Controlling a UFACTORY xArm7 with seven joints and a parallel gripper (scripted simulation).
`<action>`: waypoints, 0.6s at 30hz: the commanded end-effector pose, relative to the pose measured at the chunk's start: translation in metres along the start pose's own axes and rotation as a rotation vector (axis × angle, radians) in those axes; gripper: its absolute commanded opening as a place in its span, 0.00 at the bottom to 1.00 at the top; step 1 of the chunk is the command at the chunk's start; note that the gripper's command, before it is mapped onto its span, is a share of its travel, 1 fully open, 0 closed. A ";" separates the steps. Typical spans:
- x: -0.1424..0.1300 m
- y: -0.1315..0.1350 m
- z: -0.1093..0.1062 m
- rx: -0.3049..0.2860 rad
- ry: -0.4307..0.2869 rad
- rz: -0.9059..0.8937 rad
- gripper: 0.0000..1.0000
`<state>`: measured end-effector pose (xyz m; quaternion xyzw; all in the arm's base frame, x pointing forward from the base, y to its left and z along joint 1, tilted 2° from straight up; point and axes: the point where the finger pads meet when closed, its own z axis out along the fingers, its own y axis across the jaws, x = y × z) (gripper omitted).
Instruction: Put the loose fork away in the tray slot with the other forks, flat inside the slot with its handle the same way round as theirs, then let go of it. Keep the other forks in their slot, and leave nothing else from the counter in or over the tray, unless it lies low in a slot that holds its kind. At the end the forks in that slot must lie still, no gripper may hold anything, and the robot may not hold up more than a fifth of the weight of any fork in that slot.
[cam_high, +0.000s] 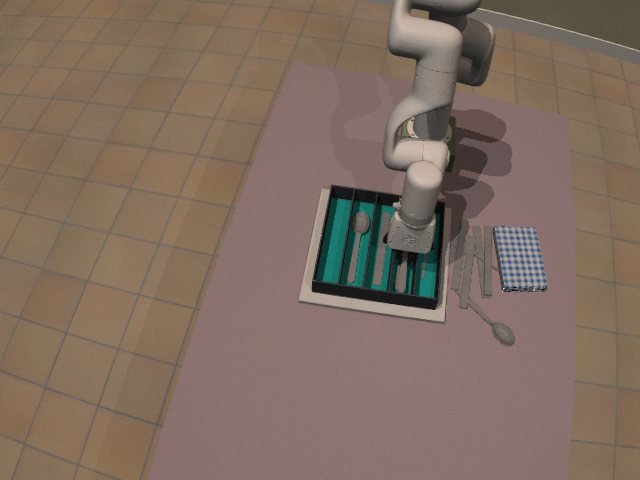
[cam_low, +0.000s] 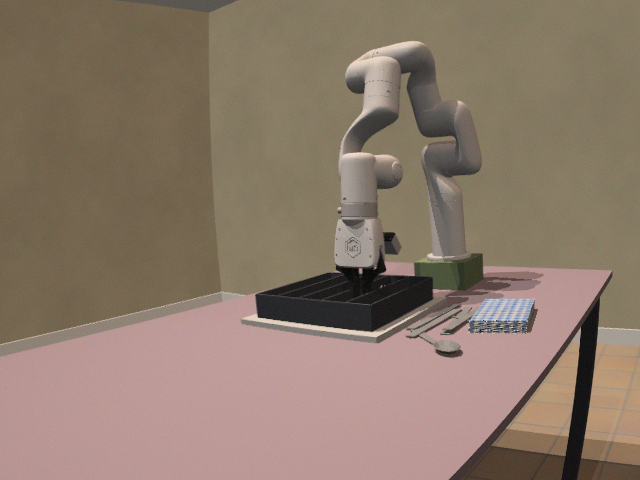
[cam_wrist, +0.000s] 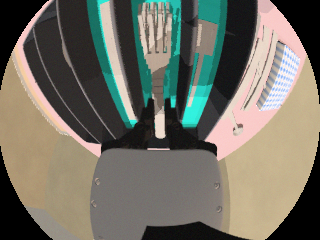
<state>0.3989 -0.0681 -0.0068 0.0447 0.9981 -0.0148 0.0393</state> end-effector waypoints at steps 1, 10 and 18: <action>-0.001 0.000 0.003 0.001 -0.004 0.000 0.05; -0.001 0.000 0.005 0.001 -0.004 0.000 0.05; -0.001 0.000 0.005 0.001 -0.004 0.000 0.05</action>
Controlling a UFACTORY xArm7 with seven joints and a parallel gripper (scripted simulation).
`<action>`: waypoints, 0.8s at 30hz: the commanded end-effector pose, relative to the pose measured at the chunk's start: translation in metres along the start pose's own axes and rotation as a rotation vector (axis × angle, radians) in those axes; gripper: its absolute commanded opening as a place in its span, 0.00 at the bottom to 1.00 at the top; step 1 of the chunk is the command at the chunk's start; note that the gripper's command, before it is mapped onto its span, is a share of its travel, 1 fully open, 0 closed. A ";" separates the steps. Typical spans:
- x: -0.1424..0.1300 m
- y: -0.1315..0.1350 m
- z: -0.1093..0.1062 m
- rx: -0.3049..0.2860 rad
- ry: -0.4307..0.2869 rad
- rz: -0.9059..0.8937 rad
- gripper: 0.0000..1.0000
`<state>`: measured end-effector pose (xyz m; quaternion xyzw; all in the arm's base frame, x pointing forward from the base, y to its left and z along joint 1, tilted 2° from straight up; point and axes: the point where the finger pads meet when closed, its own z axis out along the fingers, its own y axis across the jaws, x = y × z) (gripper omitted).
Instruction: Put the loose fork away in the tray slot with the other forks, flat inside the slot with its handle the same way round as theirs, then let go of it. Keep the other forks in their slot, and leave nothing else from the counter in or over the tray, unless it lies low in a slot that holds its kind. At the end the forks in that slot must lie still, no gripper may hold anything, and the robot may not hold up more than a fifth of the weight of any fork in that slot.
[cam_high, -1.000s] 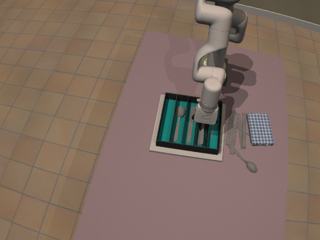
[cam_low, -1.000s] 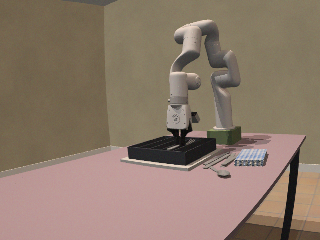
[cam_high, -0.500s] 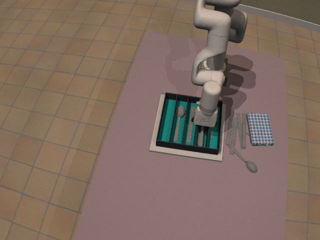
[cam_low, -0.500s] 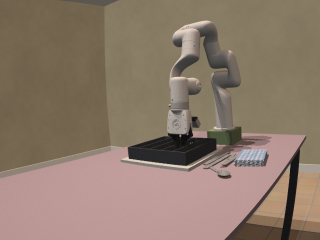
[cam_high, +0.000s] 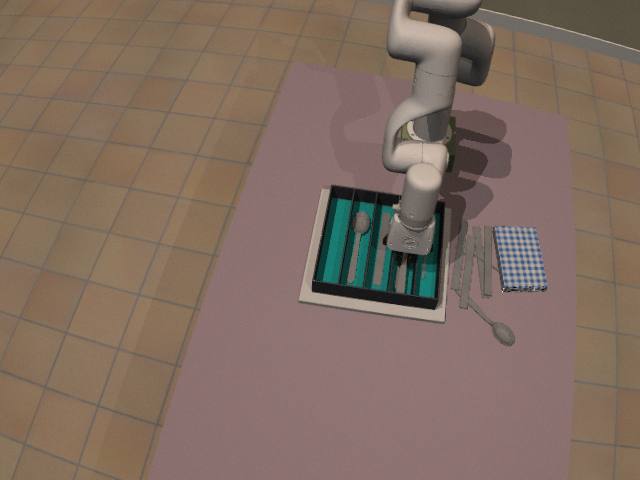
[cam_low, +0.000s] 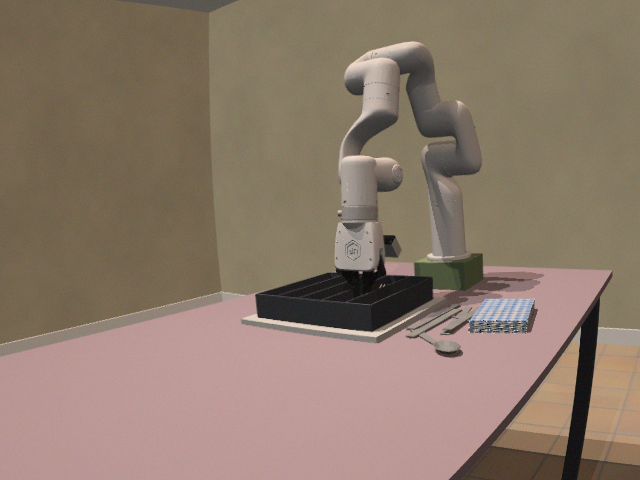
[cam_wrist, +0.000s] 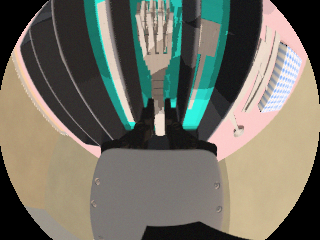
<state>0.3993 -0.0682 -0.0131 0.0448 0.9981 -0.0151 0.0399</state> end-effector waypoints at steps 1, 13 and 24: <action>-0.001 0.000 -0.001 0.000 -0.003 0.000 0.05; -0.001 0.000 -0.001 0.000 -0.003 0.000 0.05; -0.001 0.000 -0.001 0.000 -0.003 0.000 0.24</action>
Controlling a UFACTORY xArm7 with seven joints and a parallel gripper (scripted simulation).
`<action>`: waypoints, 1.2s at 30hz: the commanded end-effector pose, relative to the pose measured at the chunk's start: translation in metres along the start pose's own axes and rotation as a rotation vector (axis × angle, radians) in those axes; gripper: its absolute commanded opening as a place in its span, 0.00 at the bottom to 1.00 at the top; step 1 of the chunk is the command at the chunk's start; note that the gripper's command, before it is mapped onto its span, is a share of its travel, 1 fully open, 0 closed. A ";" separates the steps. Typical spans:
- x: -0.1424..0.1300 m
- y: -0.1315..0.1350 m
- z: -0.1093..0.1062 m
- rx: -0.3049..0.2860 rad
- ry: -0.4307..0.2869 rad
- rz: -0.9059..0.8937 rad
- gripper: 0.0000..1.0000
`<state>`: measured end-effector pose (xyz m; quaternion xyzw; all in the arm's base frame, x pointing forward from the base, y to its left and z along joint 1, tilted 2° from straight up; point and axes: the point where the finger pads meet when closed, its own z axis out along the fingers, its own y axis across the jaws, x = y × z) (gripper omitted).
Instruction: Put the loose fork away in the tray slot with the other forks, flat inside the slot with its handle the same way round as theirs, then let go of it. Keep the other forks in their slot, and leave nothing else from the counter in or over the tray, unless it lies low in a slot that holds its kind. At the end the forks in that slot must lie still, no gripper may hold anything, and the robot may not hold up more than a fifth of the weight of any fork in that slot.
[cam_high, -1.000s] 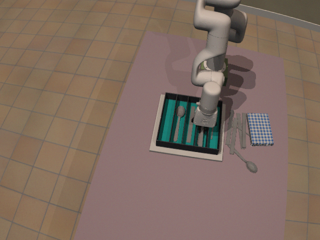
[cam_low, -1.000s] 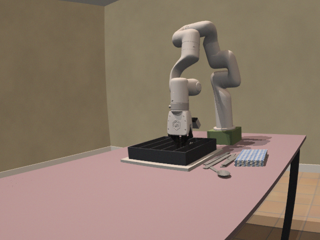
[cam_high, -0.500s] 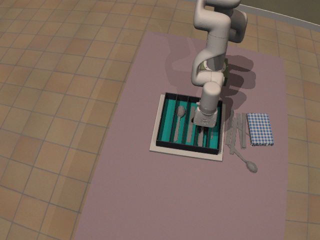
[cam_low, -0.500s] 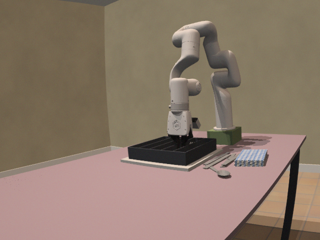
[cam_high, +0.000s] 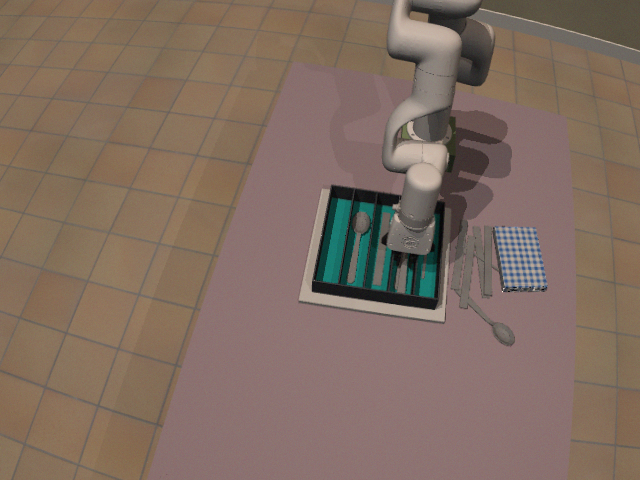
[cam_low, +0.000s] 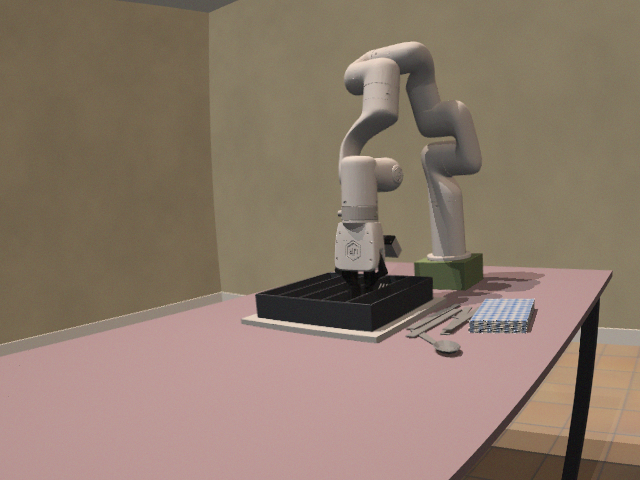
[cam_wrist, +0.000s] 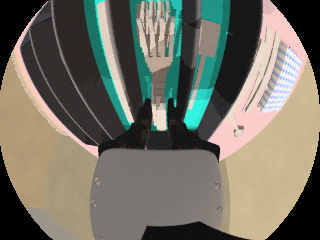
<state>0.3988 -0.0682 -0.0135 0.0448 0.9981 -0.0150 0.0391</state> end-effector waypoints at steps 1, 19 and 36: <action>-0.002 0.000 -0.001 0.000 -0.004 0.000 0.24; -0.002 0.000 -0.001 0.000 -0.004 0.000 0.24; -0.003 0.000 -0.010 0.000 -0.004 0.000 0.24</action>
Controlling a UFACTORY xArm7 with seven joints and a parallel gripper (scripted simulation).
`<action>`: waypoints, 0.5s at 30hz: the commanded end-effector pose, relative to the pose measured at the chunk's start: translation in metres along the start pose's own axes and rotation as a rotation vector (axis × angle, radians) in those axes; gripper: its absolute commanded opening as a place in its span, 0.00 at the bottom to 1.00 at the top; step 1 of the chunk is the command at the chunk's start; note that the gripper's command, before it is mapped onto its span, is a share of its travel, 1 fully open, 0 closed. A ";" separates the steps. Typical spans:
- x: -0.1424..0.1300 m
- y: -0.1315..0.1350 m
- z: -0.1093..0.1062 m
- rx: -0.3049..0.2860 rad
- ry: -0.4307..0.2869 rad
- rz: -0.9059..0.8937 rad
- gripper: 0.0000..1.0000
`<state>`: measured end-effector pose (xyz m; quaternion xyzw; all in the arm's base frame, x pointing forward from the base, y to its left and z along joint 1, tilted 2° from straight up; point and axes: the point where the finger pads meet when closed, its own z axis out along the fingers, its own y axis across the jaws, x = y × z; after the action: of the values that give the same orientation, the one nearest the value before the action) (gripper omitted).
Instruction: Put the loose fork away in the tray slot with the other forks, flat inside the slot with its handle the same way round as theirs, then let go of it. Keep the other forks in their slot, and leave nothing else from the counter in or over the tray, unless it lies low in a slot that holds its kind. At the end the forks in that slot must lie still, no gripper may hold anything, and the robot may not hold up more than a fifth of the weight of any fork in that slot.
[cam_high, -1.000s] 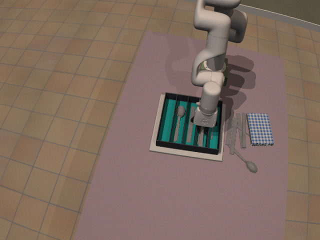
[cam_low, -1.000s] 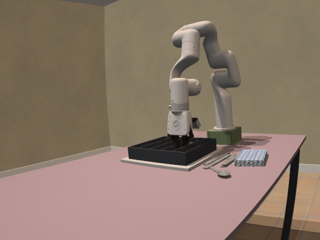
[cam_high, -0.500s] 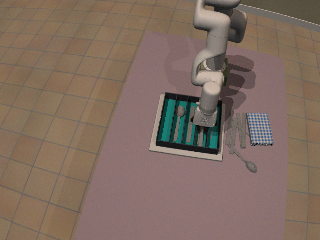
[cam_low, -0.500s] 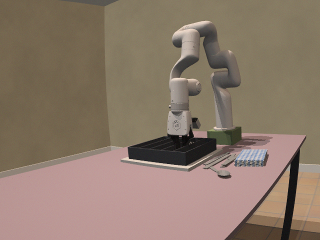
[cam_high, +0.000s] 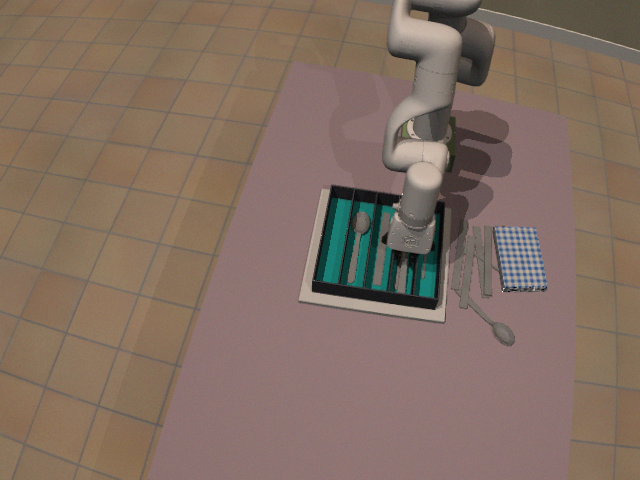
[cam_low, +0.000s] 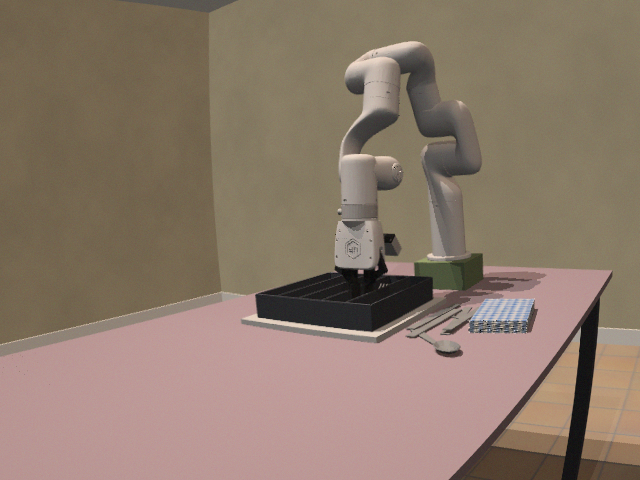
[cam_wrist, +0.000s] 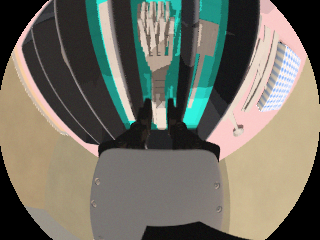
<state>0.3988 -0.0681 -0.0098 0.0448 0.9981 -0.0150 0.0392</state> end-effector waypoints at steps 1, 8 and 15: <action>-0.002 0.000 -0.009 0.000 -0.004 0.000 0.24; -0.004 0.000 -0.025 0.000 -0.004 0.000 0.24; -0.006 0.000 -0.052 0.000 -0.004 0.000 0.24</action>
<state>0.3996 -0.0671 0.0261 0.0448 0.9981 -0.0155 0.0399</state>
